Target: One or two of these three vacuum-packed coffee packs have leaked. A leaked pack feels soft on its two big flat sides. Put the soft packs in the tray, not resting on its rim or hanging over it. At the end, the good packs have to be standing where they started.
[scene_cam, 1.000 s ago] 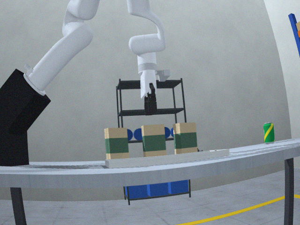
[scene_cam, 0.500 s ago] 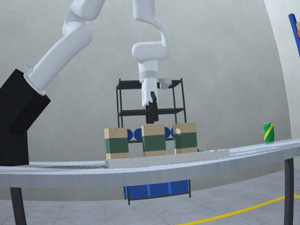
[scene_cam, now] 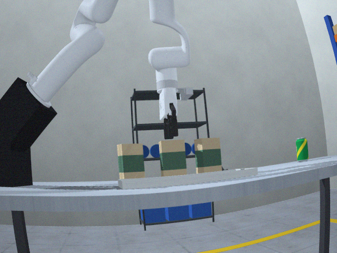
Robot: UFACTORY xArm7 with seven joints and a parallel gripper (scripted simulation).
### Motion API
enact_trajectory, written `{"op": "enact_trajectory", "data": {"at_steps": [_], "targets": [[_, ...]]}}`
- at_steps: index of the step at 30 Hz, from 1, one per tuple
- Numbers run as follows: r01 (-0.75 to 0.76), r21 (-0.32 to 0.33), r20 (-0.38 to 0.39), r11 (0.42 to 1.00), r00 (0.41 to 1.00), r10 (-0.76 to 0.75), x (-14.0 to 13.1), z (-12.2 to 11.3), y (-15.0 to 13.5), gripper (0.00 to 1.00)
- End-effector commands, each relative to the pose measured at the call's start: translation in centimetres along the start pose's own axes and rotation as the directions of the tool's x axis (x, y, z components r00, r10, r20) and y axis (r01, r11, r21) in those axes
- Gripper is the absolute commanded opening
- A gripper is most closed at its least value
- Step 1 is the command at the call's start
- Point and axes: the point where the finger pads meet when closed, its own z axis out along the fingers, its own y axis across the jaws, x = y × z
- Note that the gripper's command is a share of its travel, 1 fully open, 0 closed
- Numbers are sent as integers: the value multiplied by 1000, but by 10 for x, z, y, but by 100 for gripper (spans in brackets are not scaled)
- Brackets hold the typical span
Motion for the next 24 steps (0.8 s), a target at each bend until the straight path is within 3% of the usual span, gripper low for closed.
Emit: {"op": "enact_trajectory", "data": {"at_steps": [1,15,24], "targets": [[0,1,-2,1000,1000,0,1,-1,-1,83],[0,1,-2,1000,1000,0,1,1,-1,83],[0,1,-2,1000,1000,0,1,14,-1,83]]}}
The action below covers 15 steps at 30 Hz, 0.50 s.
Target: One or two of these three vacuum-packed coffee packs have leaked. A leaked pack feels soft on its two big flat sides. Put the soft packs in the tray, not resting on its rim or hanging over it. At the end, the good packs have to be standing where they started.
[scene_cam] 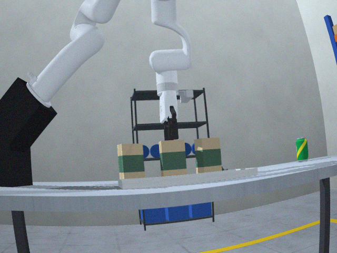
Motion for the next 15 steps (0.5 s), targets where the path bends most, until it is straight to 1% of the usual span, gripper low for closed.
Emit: {"op": "enact_trajectory", "data": {"at_steps": [1,5,15], "targets": [[0,1,-3,1000,1000,0,1,6,-1,83],[0,1,-3,1000,1000,0,1,11,-1,83],[0,1,-2,1000,1000,0,1,34,-1,83]]}}
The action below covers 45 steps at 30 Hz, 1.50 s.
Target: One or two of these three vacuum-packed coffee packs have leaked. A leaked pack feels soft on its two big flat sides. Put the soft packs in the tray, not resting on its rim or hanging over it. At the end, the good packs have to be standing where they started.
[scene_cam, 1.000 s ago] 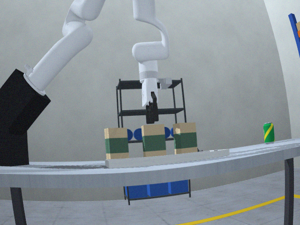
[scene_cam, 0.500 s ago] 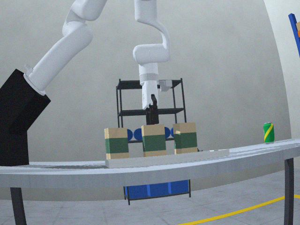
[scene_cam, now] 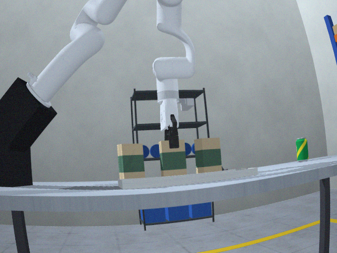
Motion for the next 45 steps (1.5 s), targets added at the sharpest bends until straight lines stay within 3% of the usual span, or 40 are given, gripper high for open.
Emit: {"op": "enact_trajectory", "data": {"at_steps": [1,26,27,45], "targets": [[-1,2,-4,1000,1000,1,1,6,-1,83],[-1,2,-4,1000,1000,1,1,14,-1,83],[-1,2,-4,1000,1000,1,1,14,-1,23],[-1,2,-4,1000,1000,1,1,14,-1,23]]}}
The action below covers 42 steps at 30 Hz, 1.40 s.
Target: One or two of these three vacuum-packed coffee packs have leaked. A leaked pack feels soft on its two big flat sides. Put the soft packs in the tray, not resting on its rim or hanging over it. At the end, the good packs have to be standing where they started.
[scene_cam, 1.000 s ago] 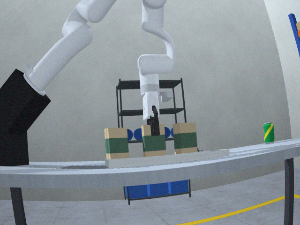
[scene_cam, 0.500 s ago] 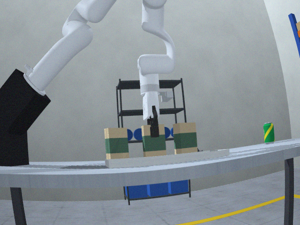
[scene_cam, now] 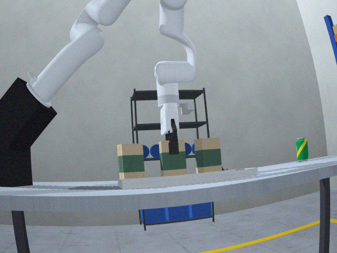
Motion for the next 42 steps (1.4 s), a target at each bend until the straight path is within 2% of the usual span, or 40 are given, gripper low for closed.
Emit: {"op": "enact_trajectory", "data": {"at_steps": [1,32,33,42], "targets": [[0,1,-2,1000,1000,0,1,0,-1,23],[0,1,-2,1000,1000,0,1,0,-1,23],[0,1,-2,1000,1000,0,1,0,-1,83],[0,1,-2,1000,1000,0,1,0,-1,83]]}}
